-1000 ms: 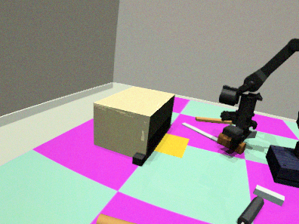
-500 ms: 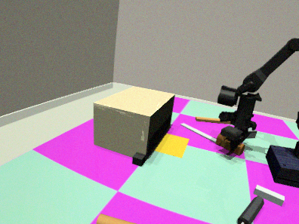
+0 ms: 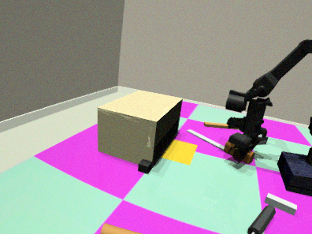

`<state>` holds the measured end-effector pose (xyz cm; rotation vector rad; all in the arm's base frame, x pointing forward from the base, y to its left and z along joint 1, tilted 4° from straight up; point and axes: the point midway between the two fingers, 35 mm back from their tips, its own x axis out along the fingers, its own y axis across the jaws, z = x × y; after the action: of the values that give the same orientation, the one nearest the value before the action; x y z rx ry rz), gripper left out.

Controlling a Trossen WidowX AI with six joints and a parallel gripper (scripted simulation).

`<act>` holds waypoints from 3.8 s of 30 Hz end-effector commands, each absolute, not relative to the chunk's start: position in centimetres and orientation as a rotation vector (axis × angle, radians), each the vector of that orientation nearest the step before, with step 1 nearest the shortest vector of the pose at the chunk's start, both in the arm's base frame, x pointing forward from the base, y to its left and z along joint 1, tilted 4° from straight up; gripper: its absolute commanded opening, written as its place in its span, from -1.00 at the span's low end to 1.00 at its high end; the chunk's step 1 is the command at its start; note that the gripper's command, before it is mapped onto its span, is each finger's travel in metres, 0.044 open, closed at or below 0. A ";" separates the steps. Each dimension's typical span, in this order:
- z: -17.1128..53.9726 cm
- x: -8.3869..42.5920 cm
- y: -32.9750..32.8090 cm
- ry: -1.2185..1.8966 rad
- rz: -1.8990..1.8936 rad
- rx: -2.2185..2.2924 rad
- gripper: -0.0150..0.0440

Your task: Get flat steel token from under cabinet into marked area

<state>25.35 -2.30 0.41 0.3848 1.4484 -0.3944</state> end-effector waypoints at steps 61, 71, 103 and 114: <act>0.4 25.6 3.9 1.445 -0.390 0.390 -0.49; 0.3 25.4 4.8 1.445 -0.389 0.390 -0.49; 0.2 24.8 7.9 1.447 -0.387 0.392 -0.49; 0.2 24.6 9.0 1.447 -0.387 0.393 -0.49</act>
<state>24.51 8.49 0.09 0.3888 1.4508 -0.3879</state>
